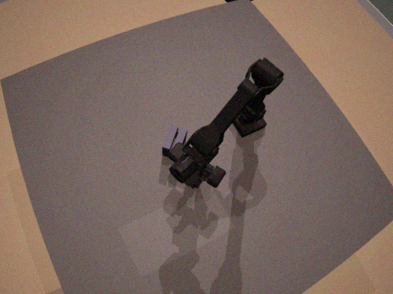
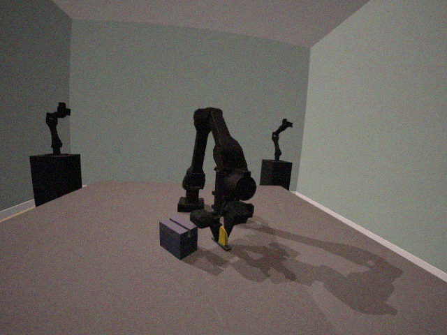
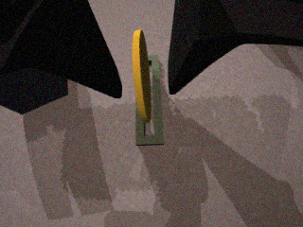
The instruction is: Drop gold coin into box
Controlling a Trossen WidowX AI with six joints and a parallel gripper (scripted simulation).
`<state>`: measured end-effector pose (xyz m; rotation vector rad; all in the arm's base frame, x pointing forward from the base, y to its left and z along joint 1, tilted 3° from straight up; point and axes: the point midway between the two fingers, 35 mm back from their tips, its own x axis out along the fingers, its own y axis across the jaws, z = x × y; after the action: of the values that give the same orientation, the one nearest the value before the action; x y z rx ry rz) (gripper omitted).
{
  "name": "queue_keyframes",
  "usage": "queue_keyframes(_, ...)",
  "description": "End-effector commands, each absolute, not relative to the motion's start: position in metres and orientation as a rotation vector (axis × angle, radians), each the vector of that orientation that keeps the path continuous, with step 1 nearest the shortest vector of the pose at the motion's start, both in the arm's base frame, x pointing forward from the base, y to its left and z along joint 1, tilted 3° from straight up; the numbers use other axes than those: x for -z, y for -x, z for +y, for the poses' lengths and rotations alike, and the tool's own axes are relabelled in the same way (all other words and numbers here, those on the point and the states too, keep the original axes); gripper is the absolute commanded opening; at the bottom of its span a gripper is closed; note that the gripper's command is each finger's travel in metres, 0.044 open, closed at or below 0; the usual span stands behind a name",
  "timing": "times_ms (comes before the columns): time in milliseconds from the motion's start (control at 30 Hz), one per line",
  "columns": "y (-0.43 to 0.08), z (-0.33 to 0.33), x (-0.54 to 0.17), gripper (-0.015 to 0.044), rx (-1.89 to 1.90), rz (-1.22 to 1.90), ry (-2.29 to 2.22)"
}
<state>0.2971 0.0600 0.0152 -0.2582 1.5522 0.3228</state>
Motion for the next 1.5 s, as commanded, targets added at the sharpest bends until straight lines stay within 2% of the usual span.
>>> queue_keyframes(0,-0.294,0.061,-0.008,0.0161,-0.326,1.564,0.252)
queue_keyframes(33,-0.294,0.061,-0.008,0.0161,-0.326,1.564,0.252)
queue_keyframes(233,-0.294,0.061,-0.008,0.0003,-0.326,1.564,0.252)
queue_keyframes(667,-0.294,0.061,-0.01,0.0,-0.326,1.564,0.252)
queue_keyframes(1467,-0.3,0.058,-0.069,0.0,-0.326,1.564,0.252)
